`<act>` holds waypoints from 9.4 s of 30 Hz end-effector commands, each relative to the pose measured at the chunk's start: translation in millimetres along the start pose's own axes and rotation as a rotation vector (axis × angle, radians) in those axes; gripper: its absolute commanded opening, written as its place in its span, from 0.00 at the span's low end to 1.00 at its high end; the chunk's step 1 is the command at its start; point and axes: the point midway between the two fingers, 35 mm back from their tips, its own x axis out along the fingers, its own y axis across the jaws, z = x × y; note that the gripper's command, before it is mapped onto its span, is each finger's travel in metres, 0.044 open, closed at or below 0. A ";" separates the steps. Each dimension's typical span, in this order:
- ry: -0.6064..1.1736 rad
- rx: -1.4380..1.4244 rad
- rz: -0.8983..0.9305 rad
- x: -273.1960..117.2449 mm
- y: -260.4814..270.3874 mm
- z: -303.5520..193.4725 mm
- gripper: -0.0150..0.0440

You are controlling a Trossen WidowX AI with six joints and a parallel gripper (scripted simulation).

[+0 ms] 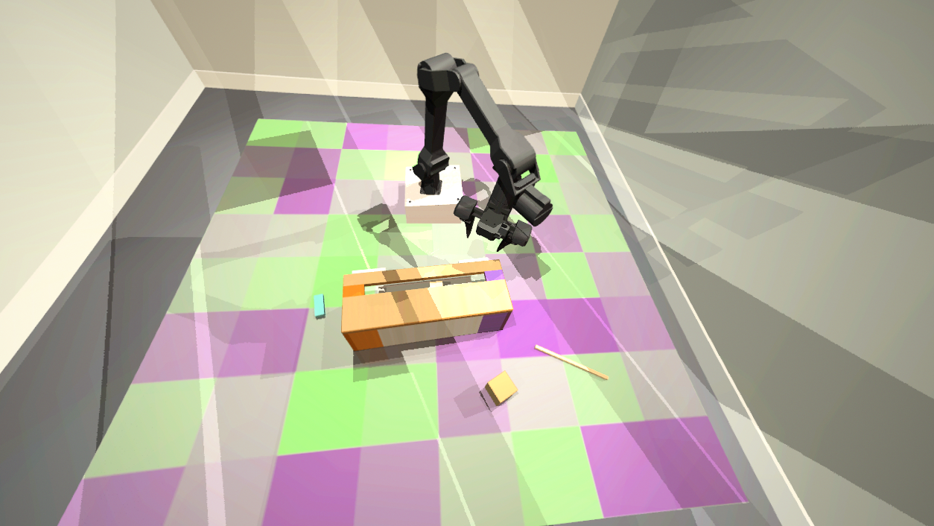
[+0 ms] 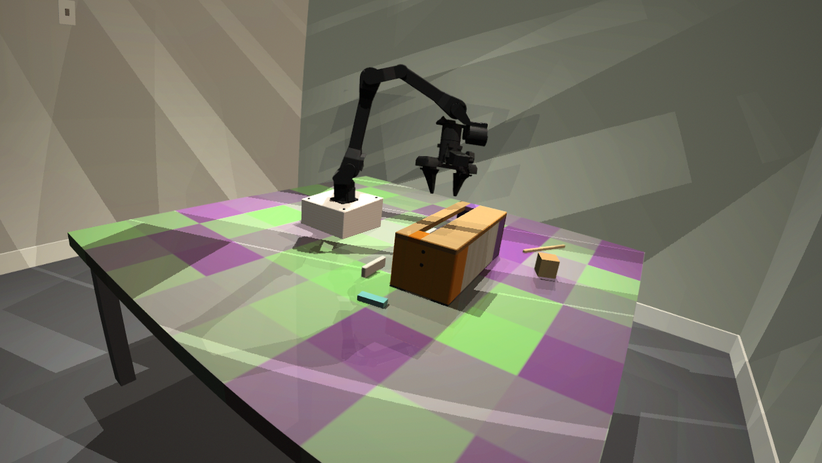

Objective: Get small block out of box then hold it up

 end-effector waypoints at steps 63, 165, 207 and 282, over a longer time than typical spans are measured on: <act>0.517 1.016 0.188 85.7 -132.2 121.5 0.93; 0.521 1.018 0.189 80.2 -58.0 79.1 0.93; 0.524 1.018 0.190 72.6 -23.4 58.5 0.93; -0.392 -2.204 0.126 -7.2 -8.9 19.6 0.74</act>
